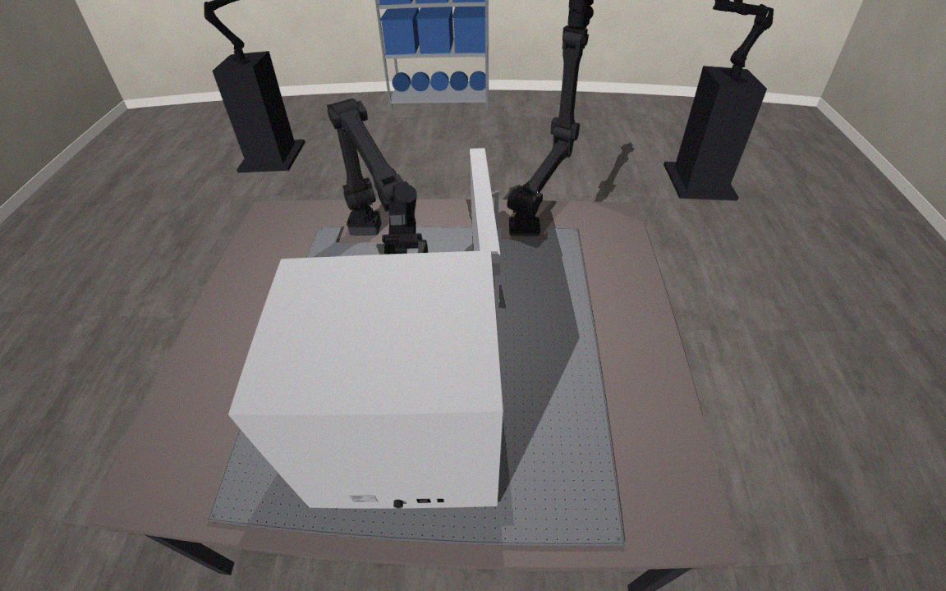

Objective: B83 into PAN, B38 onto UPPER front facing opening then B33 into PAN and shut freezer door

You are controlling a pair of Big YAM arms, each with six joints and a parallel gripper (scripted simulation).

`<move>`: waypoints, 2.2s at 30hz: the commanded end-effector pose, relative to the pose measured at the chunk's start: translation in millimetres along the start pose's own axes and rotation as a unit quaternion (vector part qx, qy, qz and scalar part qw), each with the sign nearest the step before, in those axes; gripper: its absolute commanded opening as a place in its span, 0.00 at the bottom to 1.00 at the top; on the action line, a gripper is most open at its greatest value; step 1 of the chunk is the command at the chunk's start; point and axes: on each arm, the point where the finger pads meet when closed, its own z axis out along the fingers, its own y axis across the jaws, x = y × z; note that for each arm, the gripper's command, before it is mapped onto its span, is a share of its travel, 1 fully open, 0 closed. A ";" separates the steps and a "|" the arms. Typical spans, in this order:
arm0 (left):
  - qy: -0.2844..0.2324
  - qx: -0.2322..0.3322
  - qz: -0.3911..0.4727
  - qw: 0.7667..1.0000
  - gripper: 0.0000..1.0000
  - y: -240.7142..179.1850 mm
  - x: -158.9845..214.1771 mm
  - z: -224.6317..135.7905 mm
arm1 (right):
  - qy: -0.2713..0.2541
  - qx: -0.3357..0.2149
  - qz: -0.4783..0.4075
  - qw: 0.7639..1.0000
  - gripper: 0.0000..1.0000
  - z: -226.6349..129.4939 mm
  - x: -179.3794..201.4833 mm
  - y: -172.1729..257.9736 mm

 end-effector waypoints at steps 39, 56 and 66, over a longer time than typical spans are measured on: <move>0.018 -0.001 -0.006 1.000 0.00 0.7 13.5 0.7 | 0.022 -0.006 0.004 1.000 1.00 41.5 113.1 25.6; 0.018 -0.001 -0.006 1.000 0.00 0.7 13.5 0.7 | 0.031 -0.007 0.003 0.999 1.00 64.1 178.6 35.3; 0.018 -0.001 -0.006 1.000 0.00 0.7 13.5 0.7 | 0.040 -0.008 0.003 0.999 1.00 76.3 213.6 40.6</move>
